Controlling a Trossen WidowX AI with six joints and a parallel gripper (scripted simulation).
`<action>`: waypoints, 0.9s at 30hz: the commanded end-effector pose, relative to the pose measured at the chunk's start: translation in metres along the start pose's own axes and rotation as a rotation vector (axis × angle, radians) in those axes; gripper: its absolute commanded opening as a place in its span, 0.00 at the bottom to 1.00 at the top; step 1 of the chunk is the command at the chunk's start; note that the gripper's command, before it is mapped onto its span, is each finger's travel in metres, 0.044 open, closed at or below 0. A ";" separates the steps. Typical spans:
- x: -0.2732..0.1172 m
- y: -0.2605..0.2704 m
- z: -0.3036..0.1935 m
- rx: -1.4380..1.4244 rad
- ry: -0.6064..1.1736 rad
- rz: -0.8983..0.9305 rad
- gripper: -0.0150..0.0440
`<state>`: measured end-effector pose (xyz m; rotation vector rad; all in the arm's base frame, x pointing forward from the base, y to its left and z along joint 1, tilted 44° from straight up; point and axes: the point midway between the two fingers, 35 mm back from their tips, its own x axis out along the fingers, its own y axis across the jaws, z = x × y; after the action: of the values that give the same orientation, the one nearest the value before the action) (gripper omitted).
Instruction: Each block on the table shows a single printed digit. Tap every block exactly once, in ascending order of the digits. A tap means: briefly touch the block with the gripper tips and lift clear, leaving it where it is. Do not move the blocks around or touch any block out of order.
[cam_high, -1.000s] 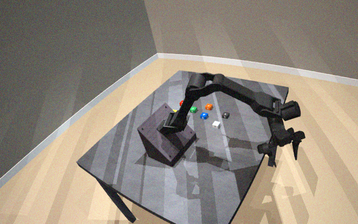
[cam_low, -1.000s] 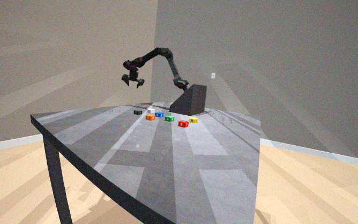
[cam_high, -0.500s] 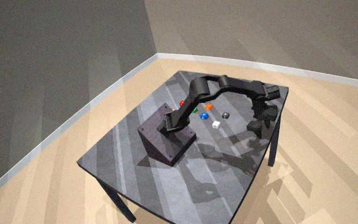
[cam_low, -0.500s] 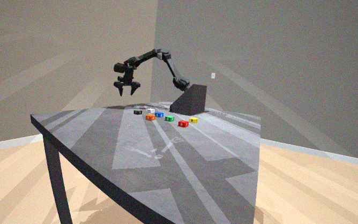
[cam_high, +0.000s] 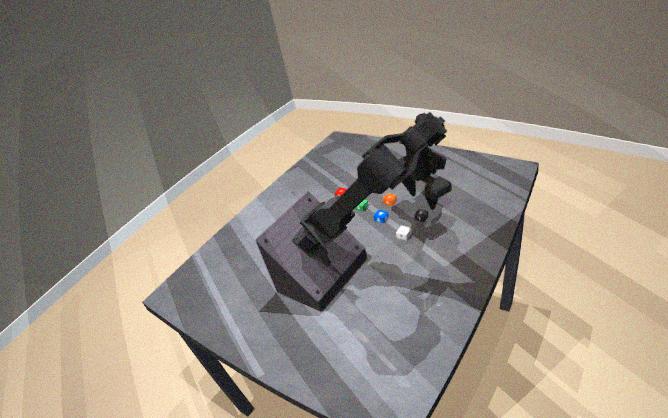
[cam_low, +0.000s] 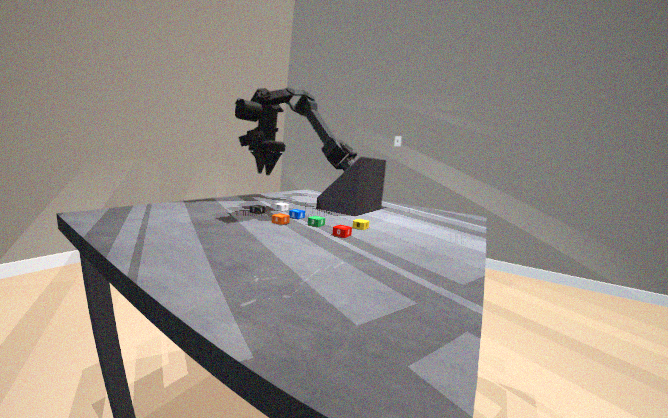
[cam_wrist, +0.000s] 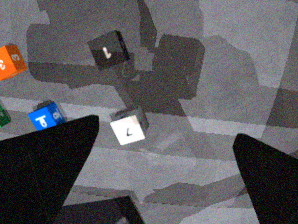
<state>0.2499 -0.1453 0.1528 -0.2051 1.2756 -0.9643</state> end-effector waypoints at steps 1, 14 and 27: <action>-0.014 0.042 -0.040 -0.412 0.026 0.002 0.93; -0.016 0.047 -0.046 -0.473 0.027 -0.001 0.93; -0.016 0.047 -0.046 -0.473 0.027 -0.001 0.93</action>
<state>0.2347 -0.0887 0.1214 -0.5552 1.5060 -0.6600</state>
